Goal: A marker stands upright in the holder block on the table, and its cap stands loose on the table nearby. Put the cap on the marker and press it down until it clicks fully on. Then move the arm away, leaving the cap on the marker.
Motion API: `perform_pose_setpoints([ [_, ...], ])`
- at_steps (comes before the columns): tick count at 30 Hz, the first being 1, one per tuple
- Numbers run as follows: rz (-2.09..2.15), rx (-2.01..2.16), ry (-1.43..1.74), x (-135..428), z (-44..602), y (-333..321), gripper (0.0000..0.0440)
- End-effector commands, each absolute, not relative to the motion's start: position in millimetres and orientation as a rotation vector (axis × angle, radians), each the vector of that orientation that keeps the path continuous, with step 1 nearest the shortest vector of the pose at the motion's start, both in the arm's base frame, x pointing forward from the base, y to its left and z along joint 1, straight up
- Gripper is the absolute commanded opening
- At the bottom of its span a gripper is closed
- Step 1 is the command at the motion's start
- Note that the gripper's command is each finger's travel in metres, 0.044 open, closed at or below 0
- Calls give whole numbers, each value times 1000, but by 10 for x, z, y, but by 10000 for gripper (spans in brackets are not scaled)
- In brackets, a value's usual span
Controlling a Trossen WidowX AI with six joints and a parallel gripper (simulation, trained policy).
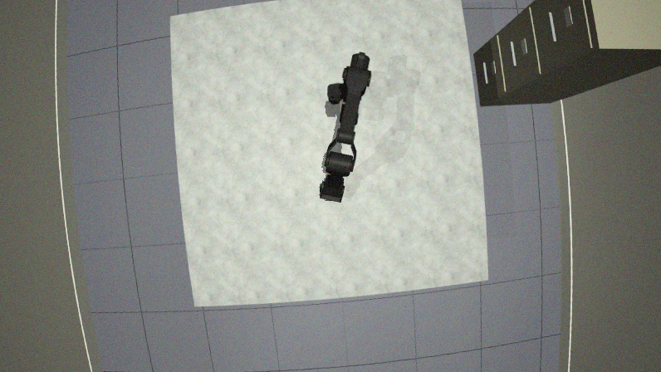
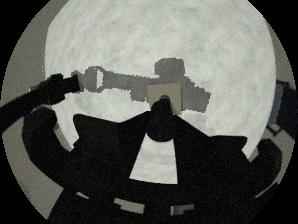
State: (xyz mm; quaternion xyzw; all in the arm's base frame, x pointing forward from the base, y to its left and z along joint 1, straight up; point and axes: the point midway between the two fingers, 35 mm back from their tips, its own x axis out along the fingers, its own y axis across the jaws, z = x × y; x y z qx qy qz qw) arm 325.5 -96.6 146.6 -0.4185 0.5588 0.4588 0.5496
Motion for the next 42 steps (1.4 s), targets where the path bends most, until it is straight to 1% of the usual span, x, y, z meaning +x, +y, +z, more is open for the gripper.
perform_pose_setpoints([
  [1, 1126, -963, 1343, 3260, 1265, -962, 0],
  [33, 1129, -963, 1343, 3260, 1250, -962, 0],
  [39, 1155, -967, 1338, 3250, 1114, -956, 0],
  [42, 1169, -966, 1349, 3223, 1045, -960, 79],
])
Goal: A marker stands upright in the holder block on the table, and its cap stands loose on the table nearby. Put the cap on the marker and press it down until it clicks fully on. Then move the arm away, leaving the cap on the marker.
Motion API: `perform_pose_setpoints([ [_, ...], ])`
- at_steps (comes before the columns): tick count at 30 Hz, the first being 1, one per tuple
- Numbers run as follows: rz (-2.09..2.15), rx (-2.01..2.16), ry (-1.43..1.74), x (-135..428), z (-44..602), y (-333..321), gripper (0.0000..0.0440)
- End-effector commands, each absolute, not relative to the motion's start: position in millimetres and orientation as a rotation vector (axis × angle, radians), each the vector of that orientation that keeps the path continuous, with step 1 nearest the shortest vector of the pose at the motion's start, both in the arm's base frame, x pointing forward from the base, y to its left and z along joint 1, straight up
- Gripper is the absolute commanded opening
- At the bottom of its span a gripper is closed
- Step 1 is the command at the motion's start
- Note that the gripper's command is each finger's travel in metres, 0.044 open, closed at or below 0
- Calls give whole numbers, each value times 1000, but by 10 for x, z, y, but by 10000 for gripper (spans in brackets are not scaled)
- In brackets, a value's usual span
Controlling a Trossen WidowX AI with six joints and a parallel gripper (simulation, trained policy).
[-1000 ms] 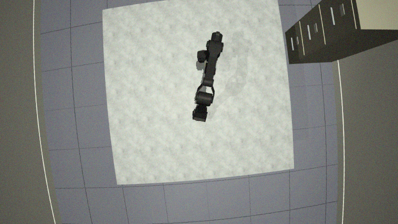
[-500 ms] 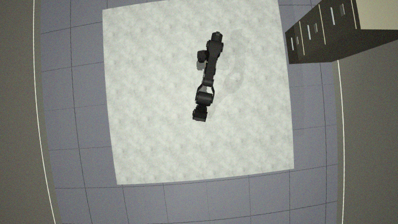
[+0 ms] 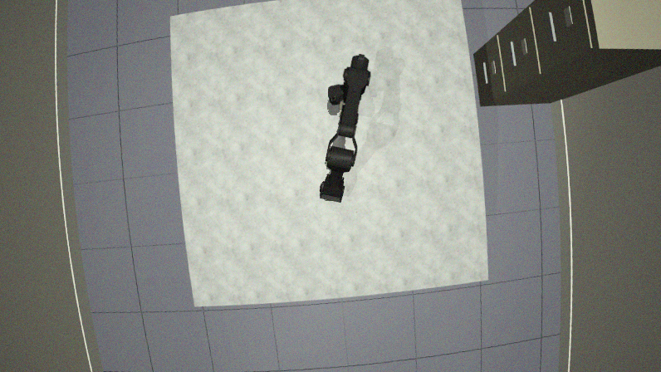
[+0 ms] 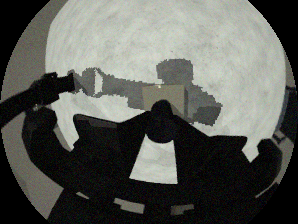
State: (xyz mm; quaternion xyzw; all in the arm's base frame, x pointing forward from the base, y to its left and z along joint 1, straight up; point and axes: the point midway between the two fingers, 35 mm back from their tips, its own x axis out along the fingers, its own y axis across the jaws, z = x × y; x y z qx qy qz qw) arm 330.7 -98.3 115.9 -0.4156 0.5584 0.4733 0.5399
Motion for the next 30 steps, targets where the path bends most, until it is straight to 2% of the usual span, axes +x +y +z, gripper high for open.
perform_pose_setpoints([
  [1, 1173, -970, 1348, 3221, 1029, -959, 80],
  [14, 1203, -950, 1352, 3149, 1005, -920, 148],
  [24, 1226, -937, 1350, 3092, 1003, -883, 236],
  [30, 1236, -935, 1332, 3064, 1004, -850, 321],
])
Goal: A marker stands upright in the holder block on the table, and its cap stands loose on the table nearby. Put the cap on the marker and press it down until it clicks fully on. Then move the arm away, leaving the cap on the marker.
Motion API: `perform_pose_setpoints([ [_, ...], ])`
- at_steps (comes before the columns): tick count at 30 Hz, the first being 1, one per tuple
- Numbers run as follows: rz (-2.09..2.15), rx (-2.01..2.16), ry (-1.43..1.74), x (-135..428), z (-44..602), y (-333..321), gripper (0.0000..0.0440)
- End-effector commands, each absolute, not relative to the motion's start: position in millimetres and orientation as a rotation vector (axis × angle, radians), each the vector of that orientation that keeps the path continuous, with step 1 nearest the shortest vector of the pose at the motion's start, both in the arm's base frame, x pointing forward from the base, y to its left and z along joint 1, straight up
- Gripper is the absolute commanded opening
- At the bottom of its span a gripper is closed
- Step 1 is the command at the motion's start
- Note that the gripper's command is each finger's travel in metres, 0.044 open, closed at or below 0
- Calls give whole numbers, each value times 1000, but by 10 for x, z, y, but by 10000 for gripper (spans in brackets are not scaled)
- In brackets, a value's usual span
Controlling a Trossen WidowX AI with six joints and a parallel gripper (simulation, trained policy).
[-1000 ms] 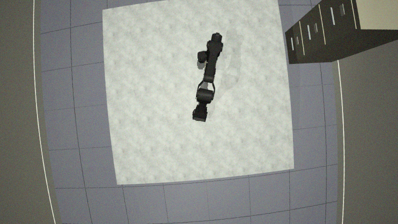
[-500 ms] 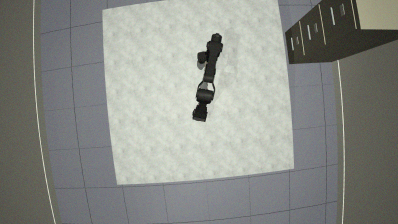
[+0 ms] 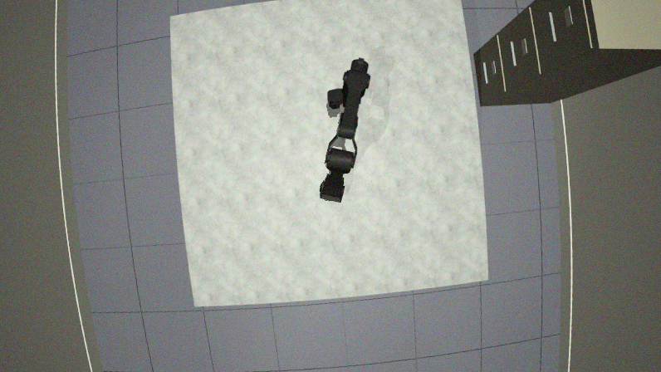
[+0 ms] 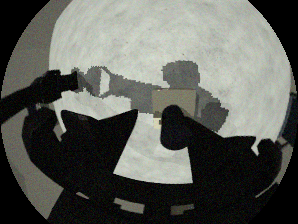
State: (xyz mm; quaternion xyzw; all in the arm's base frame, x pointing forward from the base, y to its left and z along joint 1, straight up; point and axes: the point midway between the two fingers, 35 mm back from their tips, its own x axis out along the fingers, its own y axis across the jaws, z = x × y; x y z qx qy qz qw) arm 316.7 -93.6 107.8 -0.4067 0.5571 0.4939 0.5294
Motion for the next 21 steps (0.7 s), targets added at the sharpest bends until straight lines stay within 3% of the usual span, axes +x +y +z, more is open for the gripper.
perform_pose_setpoints([
  [1, 1235, -937, 1328, 3064, 1007, -847, 340],
  [5, 1219, -950, 1305, 3083, 1042, -843, 437],
  [21, 1121, -1049, 1202, 3190, 1480, -876, 440],
])
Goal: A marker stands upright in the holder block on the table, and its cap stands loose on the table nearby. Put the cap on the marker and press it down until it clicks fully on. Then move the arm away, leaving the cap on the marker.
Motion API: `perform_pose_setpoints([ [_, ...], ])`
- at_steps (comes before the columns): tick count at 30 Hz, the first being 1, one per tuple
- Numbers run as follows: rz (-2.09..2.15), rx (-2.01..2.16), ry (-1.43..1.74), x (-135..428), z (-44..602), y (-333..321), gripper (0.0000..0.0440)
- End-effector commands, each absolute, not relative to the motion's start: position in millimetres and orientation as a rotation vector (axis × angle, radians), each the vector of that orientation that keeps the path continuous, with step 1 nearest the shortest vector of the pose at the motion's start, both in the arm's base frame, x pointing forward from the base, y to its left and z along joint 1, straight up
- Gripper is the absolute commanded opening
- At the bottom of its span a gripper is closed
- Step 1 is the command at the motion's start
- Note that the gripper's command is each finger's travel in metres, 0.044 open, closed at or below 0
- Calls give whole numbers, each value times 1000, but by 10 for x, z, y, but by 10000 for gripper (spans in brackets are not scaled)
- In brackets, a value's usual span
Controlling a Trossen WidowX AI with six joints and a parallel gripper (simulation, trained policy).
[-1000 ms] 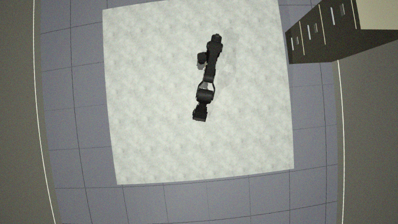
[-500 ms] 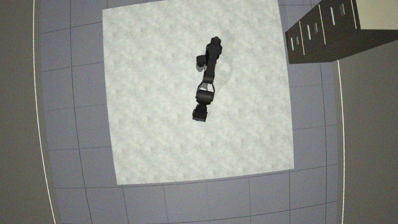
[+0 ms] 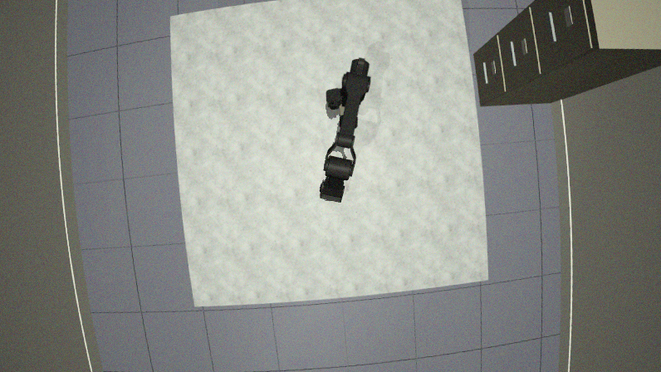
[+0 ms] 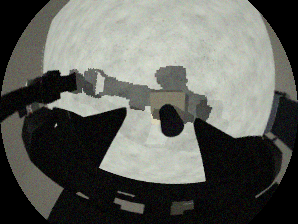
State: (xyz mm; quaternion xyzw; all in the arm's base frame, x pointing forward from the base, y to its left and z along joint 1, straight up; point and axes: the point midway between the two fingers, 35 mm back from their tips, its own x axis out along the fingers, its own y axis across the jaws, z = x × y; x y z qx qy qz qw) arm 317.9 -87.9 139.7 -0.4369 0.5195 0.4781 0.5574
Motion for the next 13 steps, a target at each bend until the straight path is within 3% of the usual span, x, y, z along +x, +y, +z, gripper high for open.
perform_pose_setpoints([
  [1, 1117, -1055, 1196, 3191, 1505, -878, 440],
  [9, 1082, -1089, 1162, 3184, 1691, -893, 423],
  [13, 1071, -1093, 1159, 3151, 1748, -898, 349],
])
